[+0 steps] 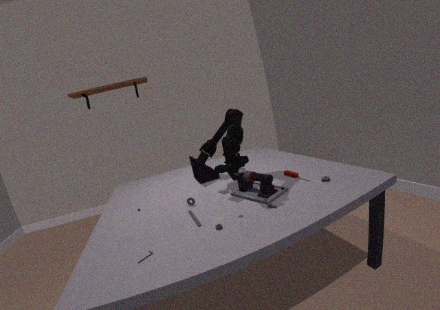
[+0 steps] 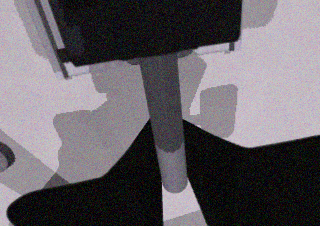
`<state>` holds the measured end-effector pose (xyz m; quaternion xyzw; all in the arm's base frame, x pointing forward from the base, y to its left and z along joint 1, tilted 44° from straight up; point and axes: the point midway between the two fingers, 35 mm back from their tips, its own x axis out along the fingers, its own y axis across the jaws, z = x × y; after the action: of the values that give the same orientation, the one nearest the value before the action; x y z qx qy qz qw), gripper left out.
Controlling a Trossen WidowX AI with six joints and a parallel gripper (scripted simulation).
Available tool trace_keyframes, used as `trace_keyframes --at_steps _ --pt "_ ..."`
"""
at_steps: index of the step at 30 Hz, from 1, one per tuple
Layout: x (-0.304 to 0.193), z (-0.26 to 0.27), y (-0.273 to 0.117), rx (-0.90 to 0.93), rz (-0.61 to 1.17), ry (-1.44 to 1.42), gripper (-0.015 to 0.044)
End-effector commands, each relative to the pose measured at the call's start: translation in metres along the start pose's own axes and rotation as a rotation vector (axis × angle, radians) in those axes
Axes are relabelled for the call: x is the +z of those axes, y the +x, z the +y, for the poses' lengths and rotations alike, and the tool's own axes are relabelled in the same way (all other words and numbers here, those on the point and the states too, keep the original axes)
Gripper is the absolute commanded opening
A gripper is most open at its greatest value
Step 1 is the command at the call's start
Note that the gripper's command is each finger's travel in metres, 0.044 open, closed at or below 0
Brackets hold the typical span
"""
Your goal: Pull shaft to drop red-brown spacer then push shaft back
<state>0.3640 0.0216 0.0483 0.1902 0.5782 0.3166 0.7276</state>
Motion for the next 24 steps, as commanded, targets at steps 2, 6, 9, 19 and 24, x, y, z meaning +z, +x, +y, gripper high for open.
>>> trace_keyframes --at_steps 2,6,9,19,24 --pt "-0.0018 -0.0001 0.0001 0.000 0.002 -0.002 0.0000" --pt "-0.0022 -0.0001 0.0001 0.000 0.002 -0.002 0.0000" --pt "-0.0026 -0.0001 0.0001 0.000 0.002 -0.002 0.0000" --pt "-0.0037 -0.0001 0.0001 0.000 0.002 -0.002 0.0000" --pt "-0.0043 -0.0001 0.0001 0.000 0.002 -0.002 0.0000"
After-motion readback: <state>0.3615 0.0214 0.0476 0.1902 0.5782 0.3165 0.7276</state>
